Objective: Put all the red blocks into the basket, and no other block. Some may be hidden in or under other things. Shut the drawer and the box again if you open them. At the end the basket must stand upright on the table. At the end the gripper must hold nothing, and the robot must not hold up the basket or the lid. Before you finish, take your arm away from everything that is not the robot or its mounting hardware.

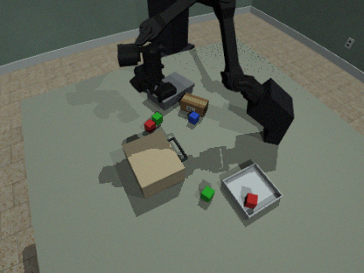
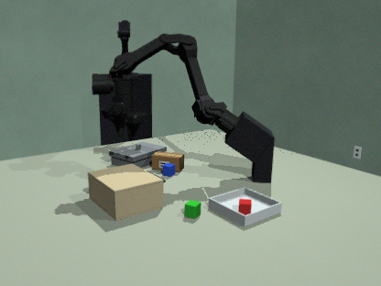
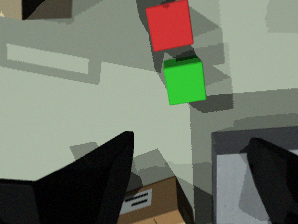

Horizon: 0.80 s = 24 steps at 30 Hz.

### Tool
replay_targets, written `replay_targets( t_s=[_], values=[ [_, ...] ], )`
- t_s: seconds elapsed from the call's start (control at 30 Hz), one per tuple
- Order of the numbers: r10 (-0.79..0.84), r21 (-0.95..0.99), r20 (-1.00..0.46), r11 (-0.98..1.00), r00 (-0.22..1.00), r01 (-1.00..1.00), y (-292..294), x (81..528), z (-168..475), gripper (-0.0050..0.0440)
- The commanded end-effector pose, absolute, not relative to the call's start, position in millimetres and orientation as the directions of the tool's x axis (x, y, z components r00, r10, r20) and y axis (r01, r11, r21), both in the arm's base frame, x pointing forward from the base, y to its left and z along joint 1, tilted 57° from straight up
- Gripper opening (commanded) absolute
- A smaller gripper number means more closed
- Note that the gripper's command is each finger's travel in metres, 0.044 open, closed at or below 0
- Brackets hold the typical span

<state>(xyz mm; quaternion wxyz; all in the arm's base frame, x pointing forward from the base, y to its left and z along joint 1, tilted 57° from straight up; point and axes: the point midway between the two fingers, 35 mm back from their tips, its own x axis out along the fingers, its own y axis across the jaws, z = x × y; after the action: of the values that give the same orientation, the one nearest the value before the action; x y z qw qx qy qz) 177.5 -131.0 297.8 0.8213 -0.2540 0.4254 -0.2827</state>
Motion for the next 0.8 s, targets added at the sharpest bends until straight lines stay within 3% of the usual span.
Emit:
replay_targets(
  t_s=[0.0, 0.33, 0.77],
  values=[
    [-0.679, -0.760, -0.550, 0.648, 0.486, 0.047, -117, 214, 314, 0.0262],
    [-0.679, -0.760, -0.550, 0.648, 0.486, 0.047, -115, 218, 316, 0.0262],
    [-0.679, -0.760, -0.550, 0.648, 0.486, 0.047, -174, 260, 268, 0.0262]
  ],
)
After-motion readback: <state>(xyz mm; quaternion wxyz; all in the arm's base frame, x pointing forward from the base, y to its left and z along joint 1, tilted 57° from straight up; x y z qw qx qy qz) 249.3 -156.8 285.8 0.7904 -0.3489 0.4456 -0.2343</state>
